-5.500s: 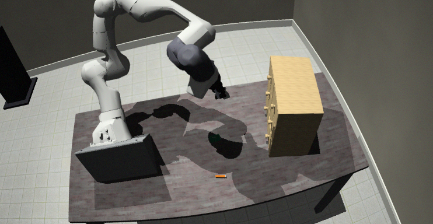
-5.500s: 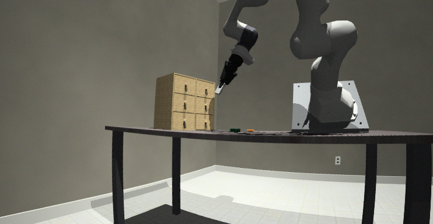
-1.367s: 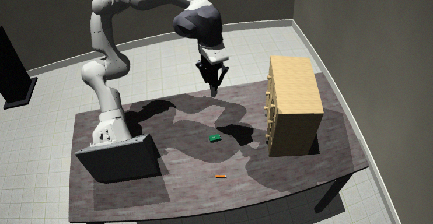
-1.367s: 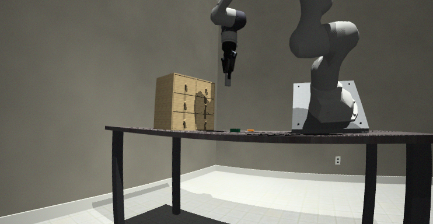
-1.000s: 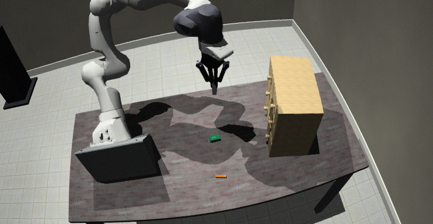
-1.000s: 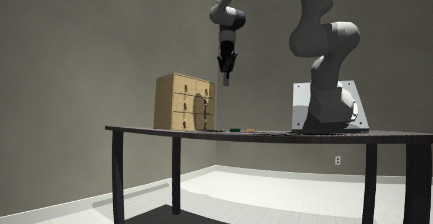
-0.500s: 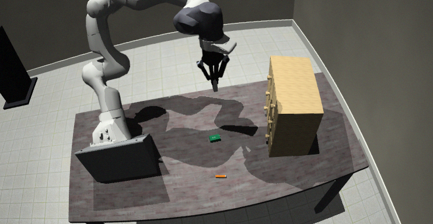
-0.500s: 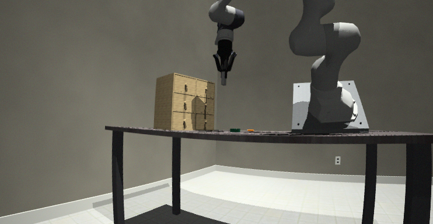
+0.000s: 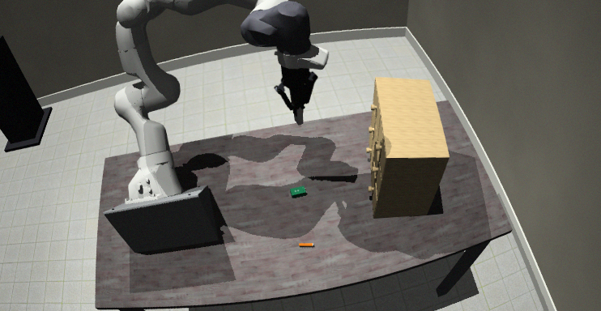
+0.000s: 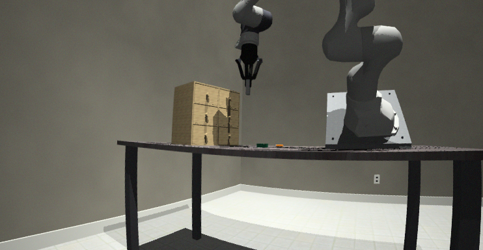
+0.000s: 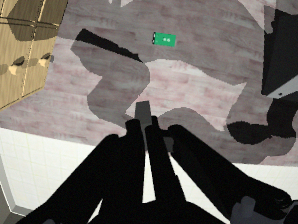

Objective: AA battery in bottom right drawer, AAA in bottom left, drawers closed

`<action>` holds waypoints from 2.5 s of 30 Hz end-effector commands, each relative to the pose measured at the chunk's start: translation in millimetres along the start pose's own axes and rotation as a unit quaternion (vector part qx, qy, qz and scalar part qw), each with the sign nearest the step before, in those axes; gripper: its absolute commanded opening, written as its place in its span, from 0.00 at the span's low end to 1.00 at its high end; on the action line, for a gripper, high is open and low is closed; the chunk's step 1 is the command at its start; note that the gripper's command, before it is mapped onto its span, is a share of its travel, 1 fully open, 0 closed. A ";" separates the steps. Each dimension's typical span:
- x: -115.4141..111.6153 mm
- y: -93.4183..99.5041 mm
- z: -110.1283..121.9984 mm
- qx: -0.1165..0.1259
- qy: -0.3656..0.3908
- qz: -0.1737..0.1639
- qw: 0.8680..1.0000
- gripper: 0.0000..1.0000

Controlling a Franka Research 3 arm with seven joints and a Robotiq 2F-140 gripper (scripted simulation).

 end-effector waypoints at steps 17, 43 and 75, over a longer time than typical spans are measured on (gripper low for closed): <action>2.3 -0.1 1.0 -0.002 0.050 0.005 0.999 0.00; -8.7 -0.7 -6.6 -0.004 0.185 0.005 0.983 0.00; -13.5 -1.1 -9.8 -0.005 0.242 0.004 0.970 0.00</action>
Point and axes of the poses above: the point where the finger pads meet when closed, its own y axis back along the fingers, its own z axis across the jaws, x = y × z, the point moved 1 cm from there along y, back along the fingers, and after that the axes turned 3 degrees about y, right-handed, at the moved point
